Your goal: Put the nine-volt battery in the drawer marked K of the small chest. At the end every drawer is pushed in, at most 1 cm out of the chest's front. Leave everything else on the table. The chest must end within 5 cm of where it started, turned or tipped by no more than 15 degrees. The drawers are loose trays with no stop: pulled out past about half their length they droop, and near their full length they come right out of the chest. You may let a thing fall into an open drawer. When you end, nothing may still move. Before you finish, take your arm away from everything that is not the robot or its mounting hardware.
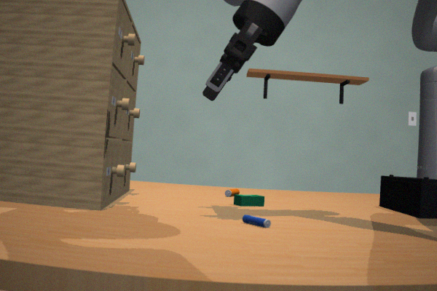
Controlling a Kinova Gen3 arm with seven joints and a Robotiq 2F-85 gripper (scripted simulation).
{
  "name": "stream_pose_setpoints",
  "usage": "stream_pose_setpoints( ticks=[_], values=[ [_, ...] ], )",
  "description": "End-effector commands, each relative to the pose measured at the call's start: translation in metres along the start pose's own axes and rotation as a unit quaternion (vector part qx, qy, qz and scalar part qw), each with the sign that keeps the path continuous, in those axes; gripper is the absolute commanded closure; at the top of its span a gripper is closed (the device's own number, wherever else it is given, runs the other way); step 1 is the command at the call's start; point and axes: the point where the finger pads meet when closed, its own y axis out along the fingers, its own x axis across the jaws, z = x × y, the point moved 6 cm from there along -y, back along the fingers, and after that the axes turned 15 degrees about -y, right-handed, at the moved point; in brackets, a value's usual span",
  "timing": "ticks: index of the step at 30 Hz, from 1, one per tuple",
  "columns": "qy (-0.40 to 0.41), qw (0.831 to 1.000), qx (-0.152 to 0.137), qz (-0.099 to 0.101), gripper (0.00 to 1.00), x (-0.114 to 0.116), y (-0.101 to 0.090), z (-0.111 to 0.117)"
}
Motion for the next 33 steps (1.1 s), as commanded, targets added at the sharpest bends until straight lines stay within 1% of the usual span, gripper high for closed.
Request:
stream_pose_setpoints(
  ticks=[1,2,17,19,33],
  values=[
    [0.001,1.000,0.001,-0.005,0.00,0.000,0.004,-0.006],
    [0.001,1.000,0.001,-0.005,0.00,0.000,0.004,-0.006],
    [0.000,0.998,0.063,-0.021,0.00,-0.001,0.025,-0.011],
    [0.000,0.998,0.063,-0.021,0.00,-0.001,0.025,-0.011],
    [0.000,0.995,0.100,-0.032,0.00,-0.001,0.038,-0.013]
  ],
)
